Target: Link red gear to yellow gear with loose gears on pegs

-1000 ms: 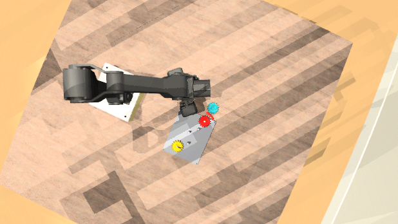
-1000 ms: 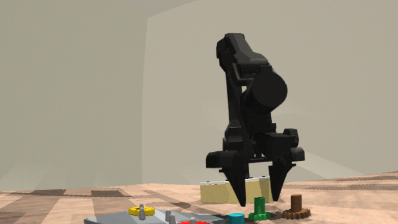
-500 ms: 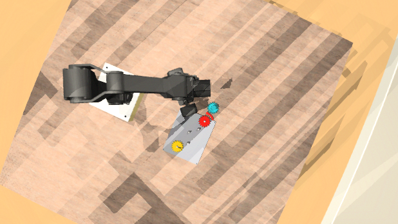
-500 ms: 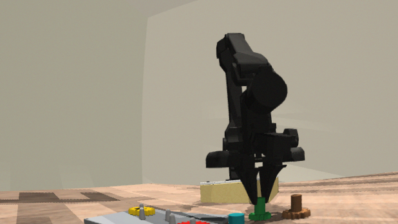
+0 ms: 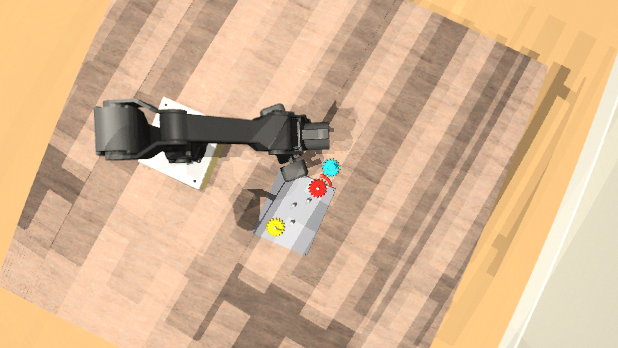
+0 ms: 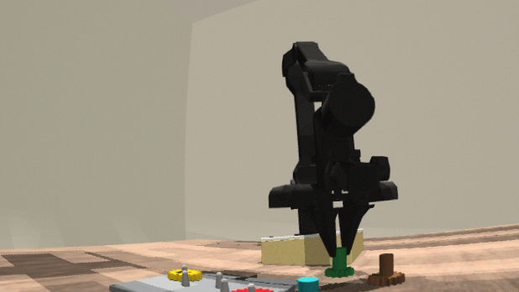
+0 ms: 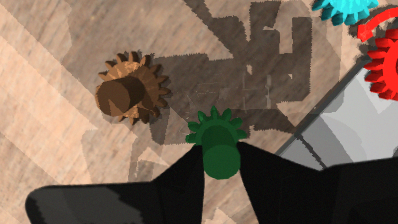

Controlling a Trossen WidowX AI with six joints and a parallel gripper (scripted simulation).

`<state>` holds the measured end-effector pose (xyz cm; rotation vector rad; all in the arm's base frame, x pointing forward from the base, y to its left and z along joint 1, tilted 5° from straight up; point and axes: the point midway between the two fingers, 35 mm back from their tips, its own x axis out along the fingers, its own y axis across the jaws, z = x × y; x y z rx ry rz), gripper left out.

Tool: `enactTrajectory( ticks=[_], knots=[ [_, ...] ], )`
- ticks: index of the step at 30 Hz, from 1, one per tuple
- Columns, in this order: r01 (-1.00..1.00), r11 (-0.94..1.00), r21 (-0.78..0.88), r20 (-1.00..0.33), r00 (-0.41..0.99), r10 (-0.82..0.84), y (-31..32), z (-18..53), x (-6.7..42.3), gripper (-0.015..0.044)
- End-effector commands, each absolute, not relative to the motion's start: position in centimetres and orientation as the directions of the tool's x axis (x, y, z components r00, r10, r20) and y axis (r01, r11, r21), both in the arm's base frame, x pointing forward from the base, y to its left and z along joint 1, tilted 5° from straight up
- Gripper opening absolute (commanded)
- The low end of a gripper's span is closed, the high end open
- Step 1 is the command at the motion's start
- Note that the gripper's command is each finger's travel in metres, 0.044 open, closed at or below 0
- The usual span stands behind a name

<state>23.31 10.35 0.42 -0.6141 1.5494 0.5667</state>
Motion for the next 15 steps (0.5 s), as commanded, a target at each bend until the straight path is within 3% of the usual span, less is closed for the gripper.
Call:
enactTrajectory(
  ticks=[1, 15],
  knots=[
    [-0.681, 0.732, -0.010, -0.998, -0.038, -0.048, 10.5, 1.6, 23.7, 0.0000],
    [-0.681, 0.732, -0.010, -0.998, -0.038, -0.048, 11.0, 5.1, 24.1, 0.0000]
  ],
)
